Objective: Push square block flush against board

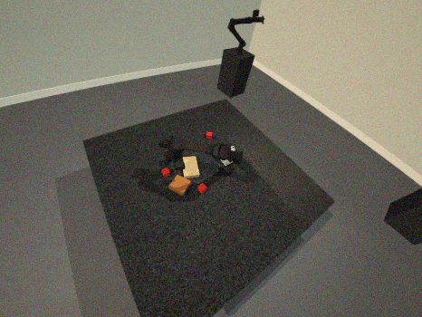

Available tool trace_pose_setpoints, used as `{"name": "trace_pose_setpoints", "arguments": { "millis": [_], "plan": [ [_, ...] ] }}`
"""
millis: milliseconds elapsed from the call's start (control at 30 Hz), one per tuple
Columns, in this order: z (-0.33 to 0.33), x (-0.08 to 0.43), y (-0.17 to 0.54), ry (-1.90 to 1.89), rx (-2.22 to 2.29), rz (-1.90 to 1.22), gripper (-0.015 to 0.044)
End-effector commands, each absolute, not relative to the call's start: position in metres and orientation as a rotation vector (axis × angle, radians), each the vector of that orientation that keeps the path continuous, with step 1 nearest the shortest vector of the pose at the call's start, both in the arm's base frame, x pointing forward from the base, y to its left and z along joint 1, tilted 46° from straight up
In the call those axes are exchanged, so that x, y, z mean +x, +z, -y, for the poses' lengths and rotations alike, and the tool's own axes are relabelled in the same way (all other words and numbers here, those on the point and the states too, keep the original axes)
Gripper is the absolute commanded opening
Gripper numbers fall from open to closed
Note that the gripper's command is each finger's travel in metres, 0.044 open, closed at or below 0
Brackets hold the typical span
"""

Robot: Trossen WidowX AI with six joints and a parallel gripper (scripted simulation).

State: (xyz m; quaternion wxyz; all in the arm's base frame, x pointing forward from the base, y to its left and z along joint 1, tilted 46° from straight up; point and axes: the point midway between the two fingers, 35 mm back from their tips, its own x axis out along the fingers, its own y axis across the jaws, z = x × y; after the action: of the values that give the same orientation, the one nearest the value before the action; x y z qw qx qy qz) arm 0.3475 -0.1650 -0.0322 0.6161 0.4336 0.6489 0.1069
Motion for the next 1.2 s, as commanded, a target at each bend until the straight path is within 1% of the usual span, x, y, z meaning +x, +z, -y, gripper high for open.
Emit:
{"name": "trace_pose_setpoints", "arguments": {
  "millis": [0, 100, 367, 1167],
  "plan": [
    [0.141, 0.352, -0.054, 0.248, 1.004, -1.507, 0.0000],
    [0.126, 0.353, -0.068, 0.251, 1.005, -1.506, 0.0000],
    [0.125, 0.350, -0.067, 0.251, 1.005, -1.506, 0.0000],
    [0.111, 0.317, -0.059, 0.250, 1.006, -1.508, 0.0000]
  ]
}}
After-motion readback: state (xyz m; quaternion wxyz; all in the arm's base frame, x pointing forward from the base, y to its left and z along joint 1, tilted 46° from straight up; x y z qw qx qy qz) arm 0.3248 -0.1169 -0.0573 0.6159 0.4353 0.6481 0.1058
